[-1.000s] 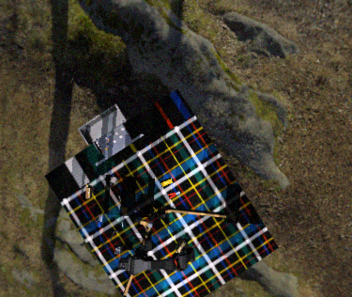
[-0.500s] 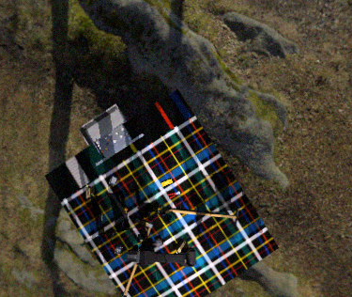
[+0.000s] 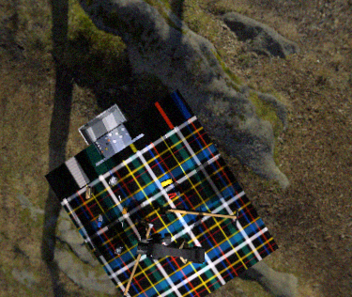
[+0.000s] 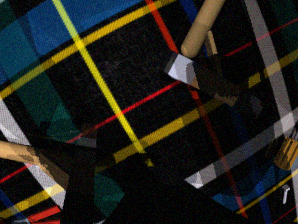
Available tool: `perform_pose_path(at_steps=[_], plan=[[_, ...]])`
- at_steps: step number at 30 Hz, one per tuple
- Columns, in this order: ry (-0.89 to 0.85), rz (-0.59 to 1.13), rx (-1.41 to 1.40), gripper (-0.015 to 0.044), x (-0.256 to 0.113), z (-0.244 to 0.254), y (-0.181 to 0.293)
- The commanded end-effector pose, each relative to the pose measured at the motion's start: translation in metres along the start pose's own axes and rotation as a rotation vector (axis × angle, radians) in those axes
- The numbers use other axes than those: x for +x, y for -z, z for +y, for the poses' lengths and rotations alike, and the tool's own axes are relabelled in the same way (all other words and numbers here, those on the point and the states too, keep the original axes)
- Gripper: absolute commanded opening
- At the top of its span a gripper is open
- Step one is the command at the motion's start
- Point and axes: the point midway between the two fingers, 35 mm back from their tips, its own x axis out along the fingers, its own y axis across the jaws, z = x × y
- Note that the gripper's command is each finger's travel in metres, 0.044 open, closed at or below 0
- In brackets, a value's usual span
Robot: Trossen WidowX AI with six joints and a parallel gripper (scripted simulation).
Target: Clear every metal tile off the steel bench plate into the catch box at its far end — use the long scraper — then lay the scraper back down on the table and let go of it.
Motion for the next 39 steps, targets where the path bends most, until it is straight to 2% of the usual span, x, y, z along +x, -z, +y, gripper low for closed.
perform_pose_path(at_steps=[1,39], plan=[[-0.012,0.0,0.071,0.0,0.003,0.016,0.005],[0.004,0.026,0.813,0.0,0.015,0.154,0.028]])
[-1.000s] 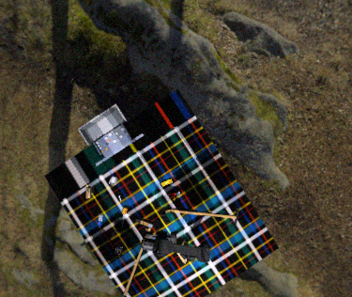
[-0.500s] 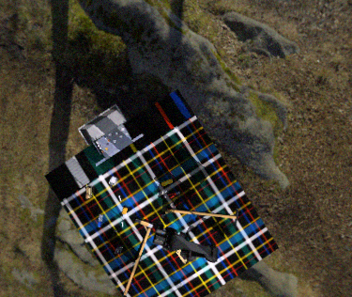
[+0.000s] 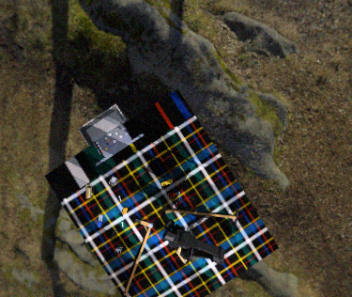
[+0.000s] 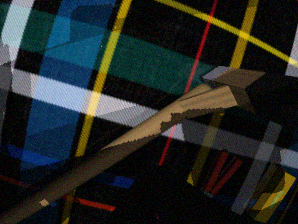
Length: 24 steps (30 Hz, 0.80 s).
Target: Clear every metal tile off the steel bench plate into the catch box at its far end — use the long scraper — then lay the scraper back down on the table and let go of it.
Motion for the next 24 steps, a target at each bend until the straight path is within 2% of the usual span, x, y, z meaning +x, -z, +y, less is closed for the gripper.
perform_pose_path(at_steps=[1,24], plan=[[-0.011,0.01,0.07,0.0,0.005,0.012,0.008],[-0.002,0.043,0.524,0.0,0.021,0.079,0.045]])
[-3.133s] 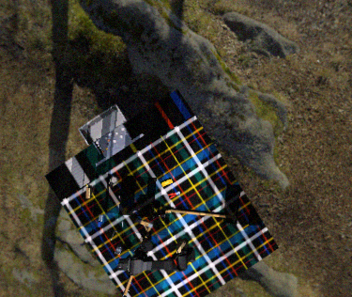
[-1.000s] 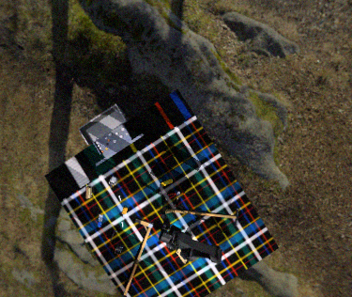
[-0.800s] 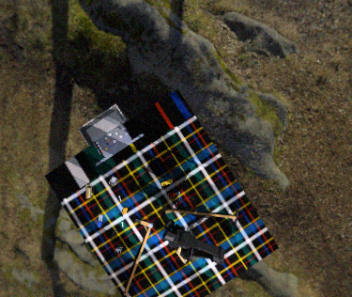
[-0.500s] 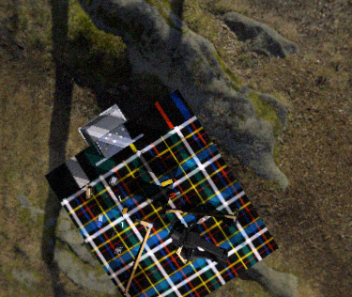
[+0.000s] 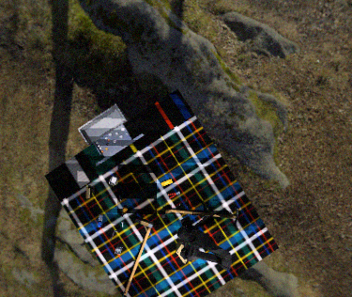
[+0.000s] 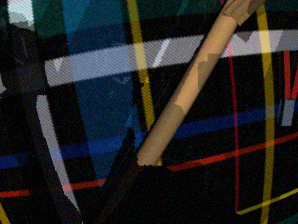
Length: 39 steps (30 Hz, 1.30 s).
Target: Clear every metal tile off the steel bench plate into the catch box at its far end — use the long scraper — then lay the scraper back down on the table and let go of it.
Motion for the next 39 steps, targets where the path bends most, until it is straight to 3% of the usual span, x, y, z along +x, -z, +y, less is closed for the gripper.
perform_pose_path(at_steps=[1,23,39], plan=[[-0.006,0.015,0.07,0.0,0.006,0.01,0.009],[0.012,0.06,0.502,0.0,0.025,0.062,0.047],[-0.003,0.055,0.52,0.0,0.04,0.062,0.045]])
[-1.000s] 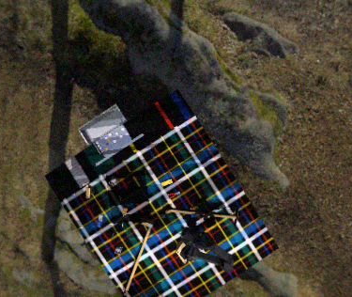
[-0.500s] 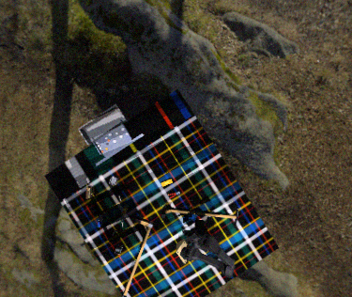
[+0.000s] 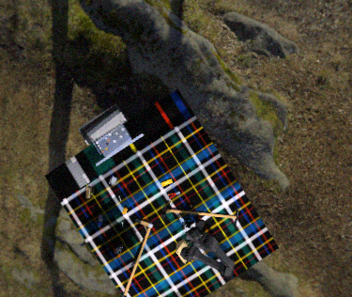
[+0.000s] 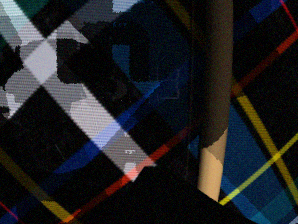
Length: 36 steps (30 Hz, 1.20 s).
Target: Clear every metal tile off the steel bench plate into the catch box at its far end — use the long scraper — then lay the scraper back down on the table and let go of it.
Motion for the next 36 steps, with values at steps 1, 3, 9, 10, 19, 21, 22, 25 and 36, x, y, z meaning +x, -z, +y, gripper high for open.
perform_pose_path(at_steps=[1,3,9,10,19,21,22,25,36], plan=[[-0.014,0.004,-0.008,0.0,0.007,0.003,-0.001],[-0.016,0.003,-0.007,0.0,0.01,0.003,-0.002],[-0.023,0.003,-0.004,0.0,0.019,0.003,-0.004],[-0.024,0.003,-0.004,0.0,0.02,0.003,-0.004],[-0.031,0.004,0.0,0.0,0.033,0.003,-0.005],[-0.032,0.004,0.001,0.0,0.036,0.003,-0.005],[-0.033,0.004,0.001,0.0,0.037,0.003,-0.005],[-0.034,0.005,0.002,0.0,0.041,0.003,-0.005],[-0.037,0.01,0.005,0.0,0.057,0.003,-0.004]])
